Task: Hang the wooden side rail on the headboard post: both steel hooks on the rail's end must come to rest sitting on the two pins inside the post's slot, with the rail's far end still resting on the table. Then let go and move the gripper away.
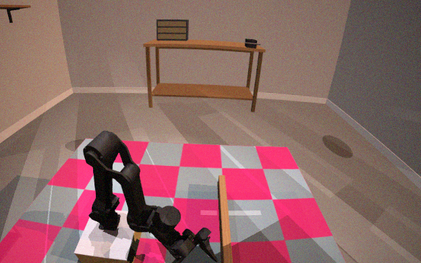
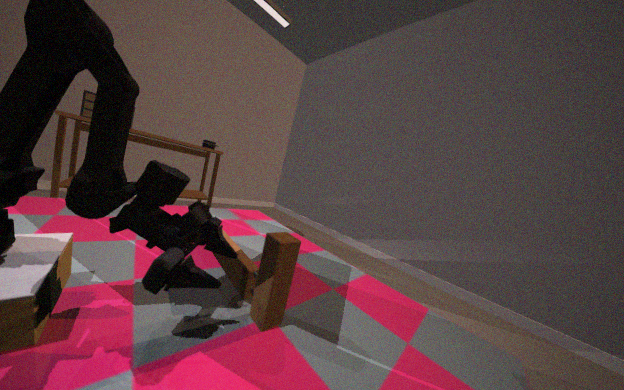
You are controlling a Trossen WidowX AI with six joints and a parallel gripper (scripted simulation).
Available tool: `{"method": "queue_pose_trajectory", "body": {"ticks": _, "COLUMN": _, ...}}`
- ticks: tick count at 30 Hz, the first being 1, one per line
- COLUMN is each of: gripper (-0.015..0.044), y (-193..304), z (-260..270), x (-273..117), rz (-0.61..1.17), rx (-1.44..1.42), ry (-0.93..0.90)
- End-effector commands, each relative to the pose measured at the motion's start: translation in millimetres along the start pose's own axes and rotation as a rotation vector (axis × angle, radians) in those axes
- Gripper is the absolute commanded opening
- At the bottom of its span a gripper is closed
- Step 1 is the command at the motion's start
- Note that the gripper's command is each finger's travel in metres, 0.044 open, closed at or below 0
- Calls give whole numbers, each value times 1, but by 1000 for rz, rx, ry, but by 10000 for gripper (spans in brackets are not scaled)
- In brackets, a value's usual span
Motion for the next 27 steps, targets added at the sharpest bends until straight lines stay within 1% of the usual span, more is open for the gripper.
{"method": "queue_pose_trajectory", "body": {"ticks": 1, "gripper": 440, "y": -14, "z": 18, "x": 15, "rz": 97, "rx": 69, "ry": 70}}
{"method": "queue_pose_trajectory", "body": {"ticks": 7, "gripper": 440, "y": -42, "z": 43, "x": 20, "rz": 212, "rx": 122, "ry": 200}}
{"method": "queue_pose_trajectory", "body": {"ticks": 14, "gripper": 440, "y": -88, "z": 65, "x": 0, "rz": 256, "rx": 130, "ry": 368}}
{"method": "queue_pose_trajectory", "body": {"ticks": 27, "gripper": 440, "y": -93, "z": 66, "x": -3, "rz": 255, "rx": 128, "ry": 384}}
Point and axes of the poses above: the point midway between the two fingers, 35 mm back from their tips, its own x axis out along the fingers, its own z axis across the jaws, y = z × x, the point moved 9 cm from there along -x, back along the fingers, and after that the axes turned 15 degrees about -x, right-handed, at the moved point
